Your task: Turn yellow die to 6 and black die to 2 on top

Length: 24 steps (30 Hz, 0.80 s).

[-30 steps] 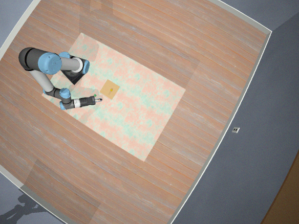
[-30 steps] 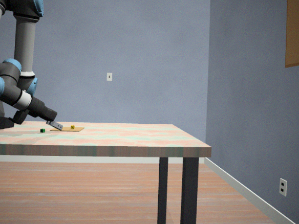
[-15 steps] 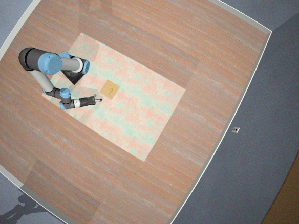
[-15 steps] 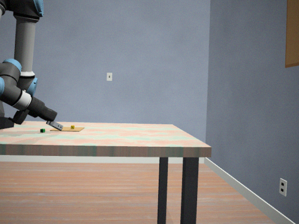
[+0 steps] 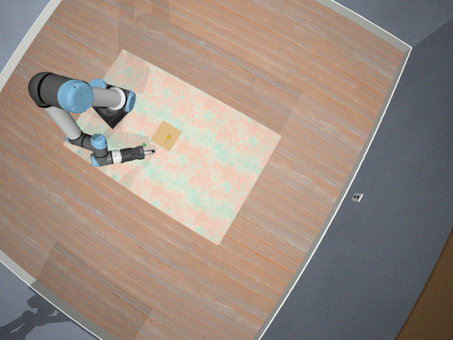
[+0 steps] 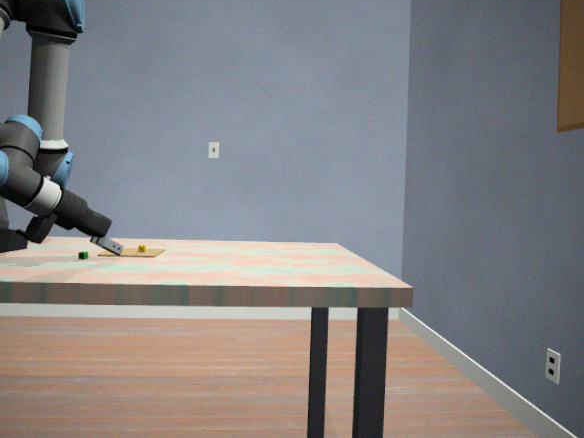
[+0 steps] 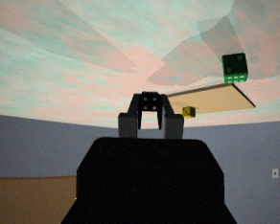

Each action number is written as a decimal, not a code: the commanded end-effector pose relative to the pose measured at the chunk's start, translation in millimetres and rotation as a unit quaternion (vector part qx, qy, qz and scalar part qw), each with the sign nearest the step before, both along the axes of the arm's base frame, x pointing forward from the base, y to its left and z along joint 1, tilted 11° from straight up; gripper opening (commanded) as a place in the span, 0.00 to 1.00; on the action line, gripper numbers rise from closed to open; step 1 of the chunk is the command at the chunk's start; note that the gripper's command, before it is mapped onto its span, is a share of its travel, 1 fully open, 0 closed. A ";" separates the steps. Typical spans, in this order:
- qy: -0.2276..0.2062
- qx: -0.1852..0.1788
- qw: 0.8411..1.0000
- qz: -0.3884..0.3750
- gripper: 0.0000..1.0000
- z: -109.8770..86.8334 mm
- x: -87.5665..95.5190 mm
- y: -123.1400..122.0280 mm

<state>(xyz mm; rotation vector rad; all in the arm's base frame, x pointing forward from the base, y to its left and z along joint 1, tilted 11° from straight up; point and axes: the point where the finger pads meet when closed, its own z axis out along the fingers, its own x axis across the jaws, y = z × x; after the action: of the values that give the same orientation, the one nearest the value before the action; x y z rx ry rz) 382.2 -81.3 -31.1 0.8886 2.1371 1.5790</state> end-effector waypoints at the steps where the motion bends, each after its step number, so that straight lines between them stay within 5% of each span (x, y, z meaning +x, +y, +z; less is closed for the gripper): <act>1: 0.001 0.002 1.000 0.000 0.34 -0.4 -0.2 2.2; 24: 0.001 0.002 1.000 0.000 0.34 -8.2 0.0 3.6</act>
<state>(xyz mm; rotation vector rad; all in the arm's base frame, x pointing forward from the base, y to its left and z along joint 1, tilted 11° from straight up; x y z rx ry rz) 382.3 -80.1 -36.8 0.8892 2.1368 1.5802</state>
